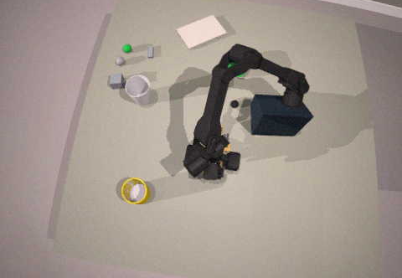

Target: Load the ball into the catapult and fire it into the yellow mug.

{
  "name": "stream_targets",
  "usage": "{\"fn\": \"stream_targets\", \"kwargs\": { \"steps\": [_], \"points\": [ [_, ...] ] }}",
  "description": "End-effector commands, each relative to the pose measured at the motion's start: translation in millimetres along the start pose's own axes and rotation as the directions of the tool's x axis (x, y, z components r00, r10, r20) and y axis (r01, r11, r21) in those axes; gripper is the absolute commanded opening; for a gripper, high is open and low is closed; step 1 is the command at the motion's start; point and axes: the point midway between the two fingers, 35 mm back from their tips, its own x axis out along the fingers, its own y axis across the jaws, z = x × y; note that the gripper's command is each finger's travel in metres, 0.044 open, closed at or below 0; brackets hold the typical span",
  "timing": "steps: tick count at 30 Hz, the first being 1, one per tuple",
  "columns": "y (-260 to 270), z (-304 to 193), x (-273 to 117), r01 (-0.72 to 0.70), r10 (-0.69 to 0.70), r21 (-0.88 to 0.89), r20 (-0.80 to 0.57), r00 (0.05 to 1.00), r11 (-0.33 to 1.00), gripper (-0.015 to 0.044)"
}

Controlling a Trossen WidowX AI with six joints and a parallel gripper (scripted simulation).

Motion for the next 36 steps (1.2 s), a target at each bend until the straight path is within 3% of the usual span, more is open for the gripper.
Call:
{"fn": "stream_targets", "kwargs": {
  "steps": [1,8,14,18,25,36],
  "points": [
    [0,0,-1,0.001,-0.001,0.001,0.001,1.0,1.0,0.0335],
    [0,0,-1,0.001,-0.001,0.001,0.001,1.0,1.0,0.0151],
    [0,0,-1,0.001,-0.001,0.001,0.001,1.0,1.0,0.0111],
    [0,1,-40,-0.001,0.001,0.0,0.003,1.0,1.0,0.0006],
    [0,1,-51,-0.001,0.001,0.023,0.003,1.0,1.0,0.0],
    [-2,1,-49,0.0,0.0,0.387,0.001,1.0,0.922,0.0]
  ]
}}
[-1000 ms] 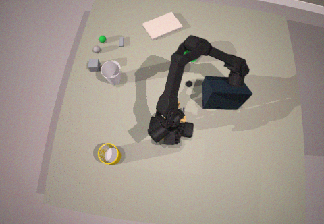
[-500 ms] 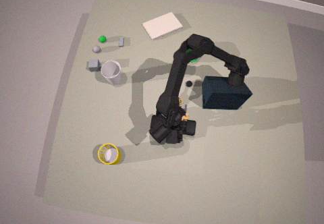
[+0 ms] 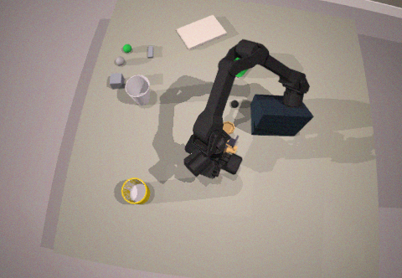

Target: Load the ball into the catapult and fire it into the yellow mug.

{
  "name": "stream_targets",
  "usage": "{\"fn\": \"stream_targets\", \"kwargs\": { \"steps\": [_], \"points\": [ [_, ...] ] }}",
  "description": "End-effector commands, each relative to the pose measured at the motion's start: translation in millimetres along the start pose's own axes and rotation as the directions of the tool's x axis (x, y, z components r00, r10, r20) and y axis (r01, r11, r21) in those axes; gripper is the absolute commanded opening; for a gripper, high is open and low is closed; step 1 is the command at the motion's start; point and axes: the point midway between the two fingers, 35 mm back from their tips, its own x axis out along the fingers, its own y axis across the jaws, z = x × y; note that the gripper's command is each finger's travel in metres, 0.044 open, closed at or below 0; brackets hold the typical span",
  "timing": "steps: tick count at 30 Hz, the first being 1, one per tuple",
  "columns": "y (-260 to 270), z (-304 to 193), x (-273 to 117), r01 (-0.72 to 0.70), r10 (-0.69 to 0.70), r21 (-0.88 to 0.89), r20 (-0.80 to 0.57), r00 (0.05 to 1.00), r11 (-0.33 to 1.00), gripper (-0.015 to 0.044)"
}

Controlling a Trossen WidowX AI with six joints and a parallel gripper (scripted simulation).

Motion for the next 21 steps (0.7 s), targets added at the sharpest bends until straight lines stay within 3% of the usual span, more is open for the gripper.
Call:
{"fn": "stream_targets", "kwargs": {
  "steps": [1,14,21],
  "points": [
    [-2,2,-1,0.0,-0.001,0.136,0.003,1.0,0.991,0.0],
    [-20,1,0,0.003,-0.004,0.551,0.0,1.0,0.835,0.0],
    [-26,-1,0,0.004,-0.004,0.57,0.0,1.0,0.822,0.0]
  ]
}}
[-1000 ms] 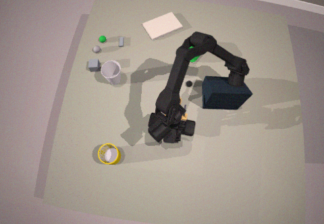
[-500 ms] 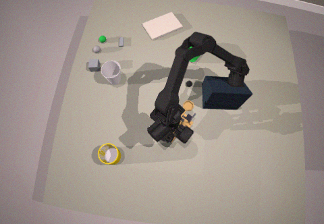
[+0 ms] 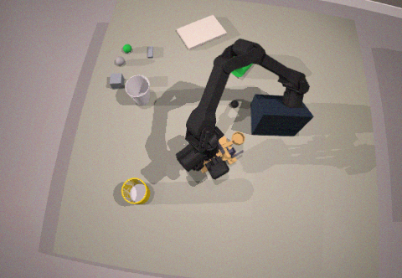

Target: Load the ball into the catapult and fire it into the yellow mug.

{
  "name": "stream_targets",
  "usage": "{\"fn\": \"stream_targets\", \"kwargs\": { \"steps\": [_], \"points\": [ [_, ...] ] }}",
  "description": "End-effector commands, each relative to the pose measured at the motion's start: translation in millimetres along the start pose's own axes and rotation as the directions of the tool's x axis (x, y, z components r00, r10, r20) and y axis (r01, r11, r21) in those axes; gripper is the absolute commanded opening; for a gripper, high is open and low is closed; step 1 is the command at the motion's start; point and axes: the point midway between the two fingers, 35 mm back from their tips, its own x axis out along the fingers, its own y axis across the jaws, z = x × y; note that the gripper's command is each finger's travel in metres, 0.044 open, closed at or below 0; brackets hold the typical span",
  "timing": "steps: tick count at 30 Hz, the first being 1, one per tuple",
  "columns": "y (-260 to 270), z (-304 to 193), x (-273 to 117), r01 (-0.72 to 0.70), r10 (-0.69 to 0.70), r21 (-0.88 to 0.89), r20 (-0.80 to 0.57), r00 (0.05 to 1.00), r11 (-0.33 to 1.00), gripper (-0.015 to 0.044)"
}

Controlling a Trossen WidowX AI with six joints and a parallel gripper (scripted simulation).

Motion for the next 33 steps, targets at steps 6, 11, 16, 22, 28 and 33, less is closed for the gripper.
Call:
{"fn": "stream_targets", "kwargs": {
  "steps": [6,11,16,22,28,33],
  "points": [
    [-2,4,3,0.005,-0.006,0.017,0.012,1.0,1.0,0.0],
    [-3,4,11,0.006,-0.006,0.017,0.013,1.0,1.0,0.0],
    [-3,4,19,0.006,-0.006,0.017,0.012,1.0,1.0,0.0],
    [-4,4,29,0.006,-0.007,0.017,0.012,1.0,1.0,0.0],
    [-4,4,39,0.007,-0.007,0.018,0.012,1.0,1.0,0.0],
    [-4,3,41,0.001,-0.001,0.023,0.005,1.0,1.0,0.0]
  ]
}}
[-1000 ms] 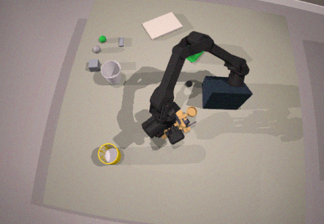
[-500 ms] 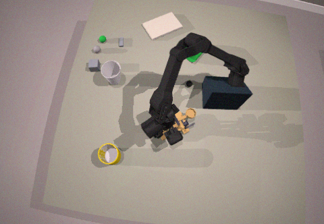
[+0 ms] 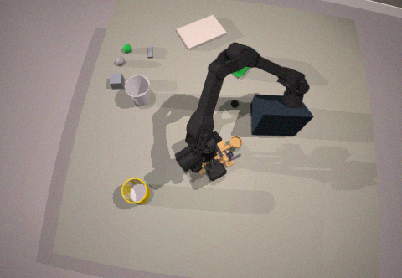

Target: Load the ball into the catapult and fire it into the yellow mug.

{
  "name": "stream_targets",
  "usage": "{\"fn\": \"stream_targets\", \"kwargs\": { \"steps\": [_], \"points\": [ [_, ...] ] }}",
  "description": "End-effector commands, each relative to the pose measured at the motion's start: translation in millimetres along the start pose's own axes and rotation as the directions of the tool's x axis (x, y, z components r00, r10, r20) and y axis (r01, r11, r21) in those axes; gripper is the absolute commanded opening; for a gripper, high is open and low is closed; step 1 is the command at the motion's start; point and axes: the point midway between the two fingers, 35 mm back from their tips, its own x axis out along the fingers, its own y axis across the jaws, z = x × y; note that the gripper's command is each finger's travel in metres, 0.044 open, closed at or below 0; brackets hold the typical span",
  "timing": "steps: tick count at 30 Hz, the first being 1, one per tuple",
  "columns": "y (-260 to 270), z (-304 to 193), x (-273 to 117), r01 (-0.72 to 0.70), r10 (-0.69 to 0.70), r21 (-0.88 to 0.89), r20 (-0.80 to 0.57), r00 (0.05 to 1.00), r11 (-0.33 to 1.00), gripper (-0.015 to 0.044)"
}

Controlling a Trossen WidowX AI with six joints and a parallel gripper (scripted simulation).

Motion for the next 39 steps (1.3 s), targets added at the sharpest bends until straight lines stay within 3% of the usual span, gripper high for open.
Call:
{"fn": "stream_targets", "kwargs": {
  "steps": [1,4,18,21,25,27,36,39],
  "points": [
    [0,0,0,-0.001,0.001,0.002,0.001,1.0,1.0,0.0],
    [0,0,0,-0.001,0.001,0.002,0.001,1.0,1.0,0.0],
    [0,0,0,-0.001,0.001,0.002,0.001,1.0,1.0,0.0368],
    [0,3,-24,-0.003,0.003,0.002,0.002,1.0,1.0,0.044],
    [1,1,-90,-0.006,0.006,0.0,0.002,1.0,1.0,0.044],
    [2,0,-101,-0.006,0.006,0.0,0.002,1.0,1.0,0.044],
    [2,-3,-97,0.001,-0.001,0.0,0.008,1.0,1.0,0.044],
    [2,-2,-73,0.002,-0.002,0.0,0.008,1.0,1.0,0.044]
  ]
}}
